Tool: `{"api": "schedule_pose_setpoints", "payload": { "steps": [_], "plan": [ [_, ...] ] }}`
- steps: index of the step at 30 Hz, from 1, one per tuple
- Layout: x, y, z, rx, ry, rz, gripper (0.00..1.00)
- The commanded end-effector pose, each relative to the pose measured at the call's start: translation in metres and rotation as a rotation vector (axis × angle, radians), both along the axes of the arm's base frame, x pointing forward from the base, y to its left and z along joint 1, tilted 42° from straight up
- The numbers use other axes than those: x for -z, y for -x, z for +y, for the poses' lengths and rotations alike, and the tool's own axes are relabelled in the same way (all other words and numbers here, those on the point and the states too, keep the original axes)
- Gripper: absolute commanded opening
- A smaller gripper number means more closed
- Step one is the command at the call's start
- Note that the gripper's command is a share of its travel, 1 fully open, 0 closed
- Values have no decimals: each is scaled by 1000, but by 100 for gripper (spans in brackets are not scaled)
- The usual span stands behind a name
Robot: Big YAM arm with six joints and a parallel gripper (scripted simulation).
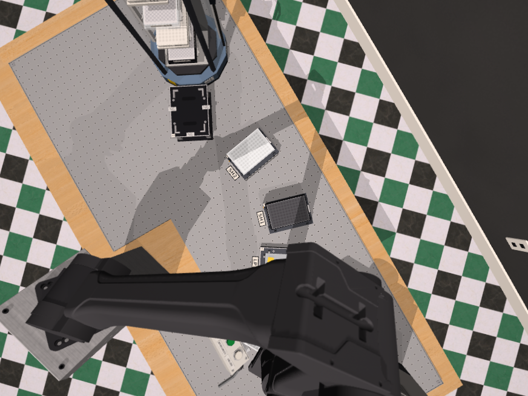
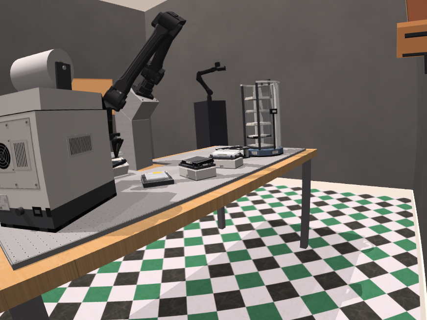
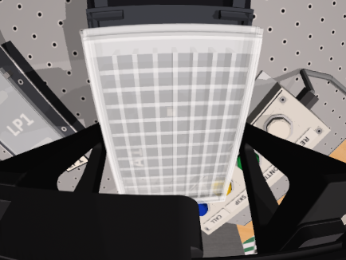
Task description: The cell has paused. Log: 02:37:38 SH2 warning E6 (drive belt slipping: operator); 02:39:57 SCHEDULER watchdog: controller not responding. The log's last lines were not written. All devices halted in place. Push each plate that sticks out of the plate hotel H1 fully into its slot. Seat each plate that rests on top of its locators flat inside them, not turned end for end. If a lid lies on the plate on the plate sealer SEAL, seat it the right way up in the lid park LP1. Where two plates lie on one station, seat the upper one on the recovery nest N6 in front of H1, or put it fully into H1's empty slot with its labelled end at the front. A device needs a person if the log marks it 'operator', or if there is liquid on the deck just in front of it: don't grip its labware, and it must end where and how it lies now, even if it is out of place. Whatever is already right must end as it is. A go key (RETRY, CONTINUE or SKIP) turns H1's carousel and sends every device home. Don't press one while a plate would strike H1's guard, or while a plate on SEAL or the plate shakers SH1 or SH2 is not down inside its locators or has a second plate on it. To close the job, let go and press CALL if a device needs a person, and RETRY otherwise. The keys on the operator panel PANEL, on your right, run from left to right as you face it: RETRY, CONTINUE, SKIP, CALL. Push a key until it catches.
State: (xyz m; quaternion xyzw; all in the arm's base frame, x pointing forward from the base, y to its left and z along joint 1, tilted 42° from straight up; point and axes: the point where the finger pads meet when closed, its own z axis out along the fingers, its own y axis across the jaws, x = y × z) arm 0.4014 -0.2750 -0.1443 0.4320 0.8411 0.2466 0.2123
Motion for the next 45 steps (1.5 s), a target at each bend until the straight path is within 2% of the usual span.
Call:
{"api": "schedule_pose_setpoints", "payload": {
  "steps": [1, 3, 7, 9, 12, 45],
  "plan": [
    [2, -2, -3, 16, 2, -3, 84],
    [5, -5, 1, 6, -1, -1, 84],
    [-2, -13, -2, 3, 15, -16, 84],
    [4, -9, -4, 13, 7, -8, 84],
    [1, -4, -4, 10, 6, -6, 84],
    [5, -7, -1, 13, 3, -5, 84]
  ]
}}
